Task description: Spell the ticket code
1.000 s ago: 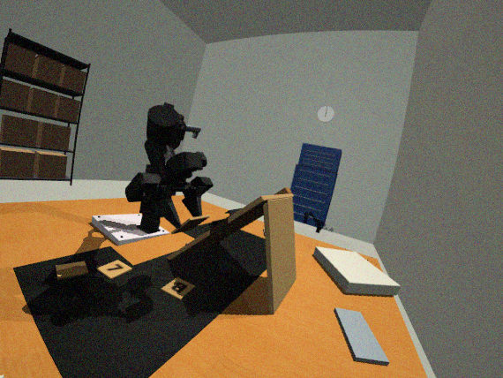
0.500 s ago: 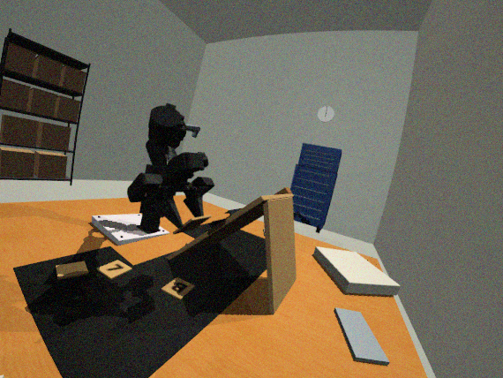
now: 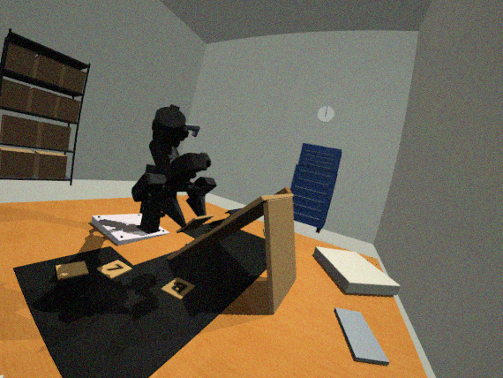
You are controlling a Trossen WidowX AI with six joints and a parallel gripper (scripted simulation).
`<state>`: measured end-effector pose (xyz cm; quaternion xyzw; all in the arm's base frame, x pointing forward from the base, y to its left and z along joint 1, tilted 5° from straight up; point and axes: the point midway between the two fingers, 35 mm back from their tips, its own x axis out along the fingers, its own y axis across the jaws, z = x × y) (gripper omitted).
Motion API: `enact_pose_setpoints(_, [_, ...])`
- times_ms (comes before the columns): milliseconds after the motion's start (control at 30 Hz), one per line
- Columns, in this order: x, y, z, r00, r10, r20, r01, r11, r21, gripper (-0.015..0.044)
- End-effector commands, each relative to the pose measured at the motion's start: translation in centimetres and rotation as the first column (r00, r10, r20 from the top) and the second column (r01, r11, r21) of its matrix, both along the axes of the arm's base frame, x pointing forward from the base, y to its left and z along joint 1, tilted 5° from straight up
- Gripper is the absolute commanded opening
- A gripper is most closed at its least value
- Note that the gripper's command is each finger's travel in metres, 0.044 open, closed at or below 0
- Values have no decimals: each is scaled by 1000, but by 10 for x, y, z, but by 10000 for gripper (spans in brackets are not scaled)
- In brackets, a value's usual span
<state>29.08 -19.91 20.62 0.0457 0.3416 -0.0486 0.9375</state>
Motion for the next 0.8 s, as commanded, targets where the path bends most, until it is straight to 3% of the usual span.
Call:
enact_pose_setpoints(0, [0,2,-1,1000,-5,-2,5,1000,0,0])
enact_pose_setpoints(767, [2,13,-1,1000,-5,-2,5,1000,1,0])
